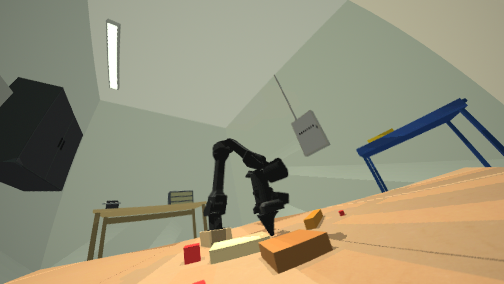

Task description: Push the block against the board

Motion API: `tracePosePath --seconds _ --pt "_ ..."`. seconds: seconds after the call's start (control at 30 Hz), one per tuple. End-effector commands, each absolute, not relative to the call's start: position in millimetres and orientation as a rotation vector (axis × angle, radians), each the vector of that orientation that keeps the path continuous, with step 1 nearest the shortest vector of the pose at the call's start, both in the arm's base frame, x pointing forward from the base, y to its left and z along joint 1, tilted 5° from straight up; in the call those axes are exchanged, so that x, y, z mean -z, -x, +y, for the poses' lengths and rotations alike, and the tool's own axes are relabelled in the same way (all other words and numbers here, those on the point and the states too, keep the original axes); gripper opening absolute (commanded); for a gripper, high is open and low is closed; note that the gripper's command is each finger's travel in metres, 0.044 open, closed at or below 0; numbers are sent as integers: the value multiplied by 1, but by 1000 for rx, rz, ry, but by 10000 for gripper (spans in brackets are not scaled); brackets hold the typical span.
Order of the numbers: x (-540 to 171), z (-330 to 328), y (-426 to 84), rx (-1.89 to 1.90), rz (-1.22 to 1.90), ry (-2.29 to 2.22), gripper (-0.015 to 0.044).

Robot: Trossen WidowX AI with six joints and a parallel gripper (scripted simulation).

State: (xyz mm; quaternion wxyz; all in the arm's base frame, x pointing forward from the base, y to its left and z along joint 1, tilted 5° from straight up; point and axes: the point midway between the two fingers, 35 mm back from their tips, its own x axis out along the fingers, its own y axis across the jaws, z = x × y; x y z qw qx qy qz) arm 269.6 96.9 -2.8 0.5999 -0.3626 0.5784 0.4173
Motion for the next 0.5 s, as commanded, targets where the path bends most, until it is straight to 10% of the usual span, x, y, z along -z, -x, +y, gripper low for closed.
tracePosePath --seconds 0.0,0.47 --pt "10 98 -270 -965 1335 837 0" --pt "11 84 -266 -964 1336 838 0"
